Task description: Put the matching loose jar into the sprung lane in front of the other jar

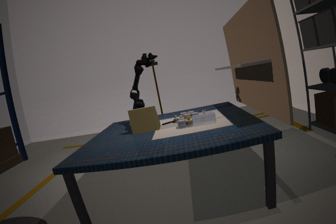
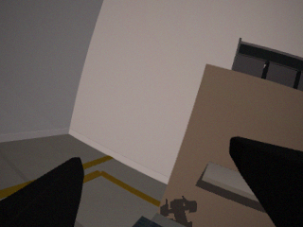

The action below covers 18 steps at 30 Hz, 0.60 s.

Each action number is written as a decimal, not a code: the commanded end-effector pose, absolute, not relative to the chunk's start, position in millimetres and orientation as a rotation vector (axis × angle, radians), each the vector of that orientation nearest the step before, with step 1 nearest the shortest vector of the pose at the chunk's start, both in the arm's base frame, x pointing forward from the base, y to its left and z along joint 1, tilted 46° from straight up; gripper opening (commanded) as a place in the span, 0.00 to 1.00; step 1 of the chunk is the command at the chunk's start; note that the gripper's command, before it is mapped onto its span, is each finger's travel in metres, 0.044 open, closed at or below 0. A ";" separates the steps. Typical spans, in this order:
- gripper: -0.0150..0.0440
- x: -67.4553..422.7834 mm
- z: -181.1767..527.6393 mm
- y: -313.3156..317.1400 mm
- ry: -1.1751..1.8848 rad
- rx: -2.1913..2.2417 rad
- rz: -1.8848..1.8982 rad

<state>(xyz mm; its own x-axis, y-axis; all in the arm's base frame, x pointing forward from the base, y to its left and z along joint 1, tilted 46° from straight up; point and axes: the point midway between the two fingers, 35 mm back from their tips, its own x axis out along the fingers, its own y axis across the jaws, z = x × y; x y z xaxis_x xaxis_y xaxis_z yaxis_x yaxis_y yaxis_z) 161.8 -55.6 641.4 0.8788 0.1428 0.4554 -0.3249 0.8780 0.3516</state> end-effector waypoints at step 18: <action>1.00 258.8 549.2 -162.8 -0.299 0.674 0.135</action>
